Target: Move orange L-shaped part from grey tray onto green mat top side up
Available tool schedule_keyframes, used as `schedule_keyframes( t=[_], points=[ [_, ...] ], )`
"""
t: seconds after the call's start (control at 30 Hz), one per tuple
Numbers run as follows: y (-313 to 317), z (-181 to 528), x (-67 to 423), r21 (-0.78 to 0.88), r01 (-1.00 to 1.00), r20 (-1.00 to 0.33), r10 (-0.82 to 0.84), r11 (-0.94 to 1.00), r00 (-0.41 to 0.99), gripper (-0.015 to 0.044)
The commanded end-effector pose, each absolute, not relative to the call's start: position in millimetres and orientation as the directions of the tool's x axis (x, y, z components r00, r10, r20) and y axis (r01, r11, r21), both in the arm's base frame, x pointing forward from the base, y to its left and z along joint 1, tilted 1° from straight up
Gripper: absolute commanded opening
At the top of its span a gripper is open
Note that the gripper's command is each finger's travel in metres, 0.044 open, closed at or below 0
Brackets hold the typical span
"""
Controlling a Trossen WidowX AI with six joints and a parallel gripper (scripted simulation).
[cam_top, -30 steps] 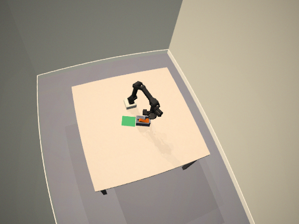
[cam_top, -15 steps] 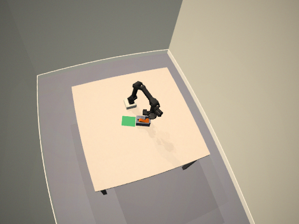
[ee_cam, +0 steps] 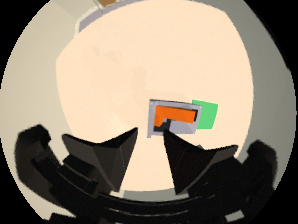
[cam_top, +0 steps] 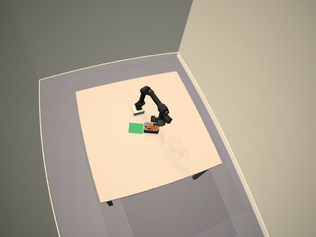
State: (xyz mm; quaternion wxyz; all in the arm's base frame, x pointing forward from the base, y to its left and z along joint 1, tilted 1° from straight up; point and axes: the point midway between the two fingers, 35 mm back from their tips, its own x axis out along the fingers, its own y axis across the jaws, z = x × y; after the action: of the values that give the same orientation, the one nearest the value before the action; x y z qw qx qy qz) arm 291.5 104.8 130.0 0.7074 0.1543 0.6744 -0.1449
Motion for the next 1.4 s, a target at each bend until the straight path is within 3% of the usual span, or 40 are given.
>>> schedule_keyframes(
  t=[0.0, 0.37, 0.63, 1.37],
  points=[
    [105, 130, 292, 0.024, 0.413, -0.999, 0.004, 0.91, 0.05, 0.018],
    [105, 128, 292, 0.022, 0.413, -0.999, 0.003, 0.911, 0.048, 0.018],
    [102, 59, 291, 0.007, 0.409, -0.999, -0.006, 0.913, 0.032, 0.018],
    [102, 32, 292, 0.007, 0.408, -0.999, -0.006, 0.913, 0.031, 0.018]
  ],
)
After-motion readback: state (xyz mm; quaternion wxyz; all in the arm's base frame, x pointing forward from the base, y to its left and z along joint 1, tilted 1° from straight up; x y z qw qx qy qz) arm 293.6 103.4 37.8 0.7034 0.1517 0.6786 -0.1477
